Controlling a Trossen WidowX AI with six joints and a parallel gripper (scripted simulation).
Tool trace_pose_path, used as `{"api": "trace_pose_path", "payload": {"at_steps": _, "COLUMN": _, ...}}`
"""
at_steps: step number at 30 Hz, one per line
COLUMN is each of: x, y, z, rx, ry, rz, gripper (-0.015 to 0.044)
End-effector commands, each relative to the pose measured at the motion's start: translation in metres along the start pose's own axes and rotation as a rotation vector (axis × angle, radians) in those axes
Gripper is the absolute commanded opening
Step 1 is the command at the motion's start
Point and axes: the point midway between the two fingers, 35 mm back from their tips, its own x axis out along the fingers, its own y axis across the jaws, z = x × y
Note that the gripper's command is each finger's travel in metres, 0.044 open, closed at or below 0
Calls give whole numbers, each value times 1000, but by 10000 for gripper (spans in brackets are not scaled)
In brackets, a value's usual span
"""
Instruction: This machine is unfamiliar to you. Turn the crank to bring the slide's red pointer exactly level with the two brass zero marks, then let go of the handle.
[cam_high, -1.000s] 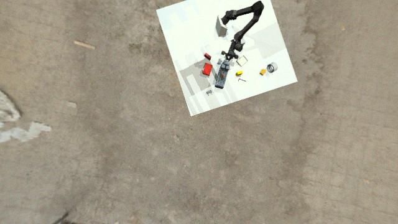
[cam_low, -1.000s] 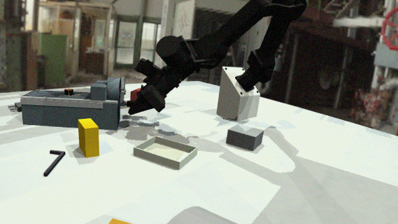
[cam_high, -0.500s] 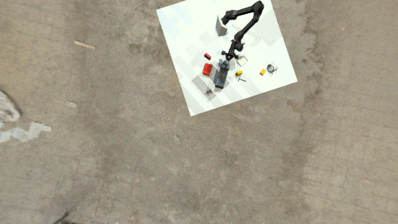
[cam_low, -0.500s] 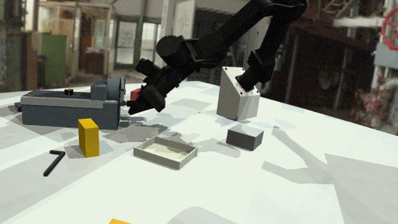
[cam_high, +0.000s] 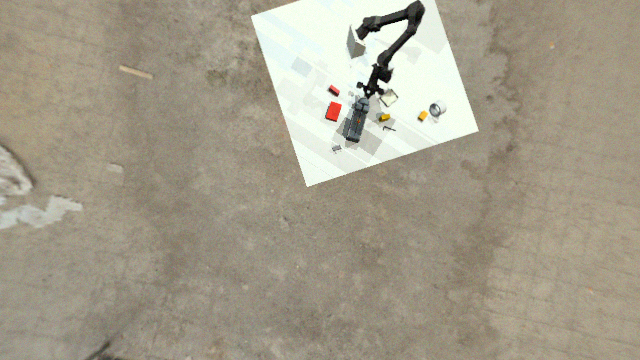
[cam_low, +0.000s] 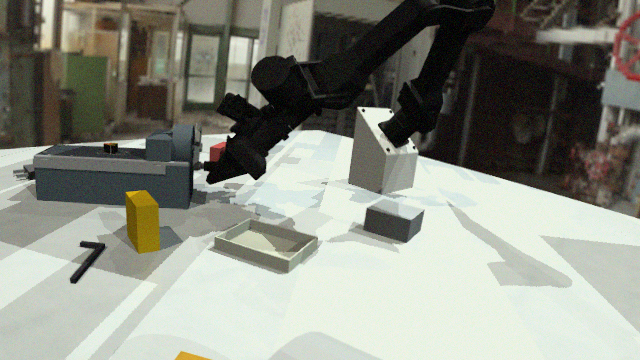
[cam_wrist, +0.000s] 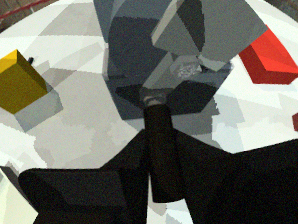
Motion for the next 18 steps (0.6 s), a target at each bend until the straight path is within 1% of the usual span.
{"api": "trace_pose_path", "payload": {"at_steps": 1, "x": -3, "y": 8, "z": 3, "rx": -2, "ry": -5, "rz": 20, "gripper": 0}}
{"api": "trace_pose_path", "payload": {"at_steps": 18, "x": -7, "y": 12, "z": 6, "rx": -2, "ry": -6, "rz": 20, "gripper": 0}}
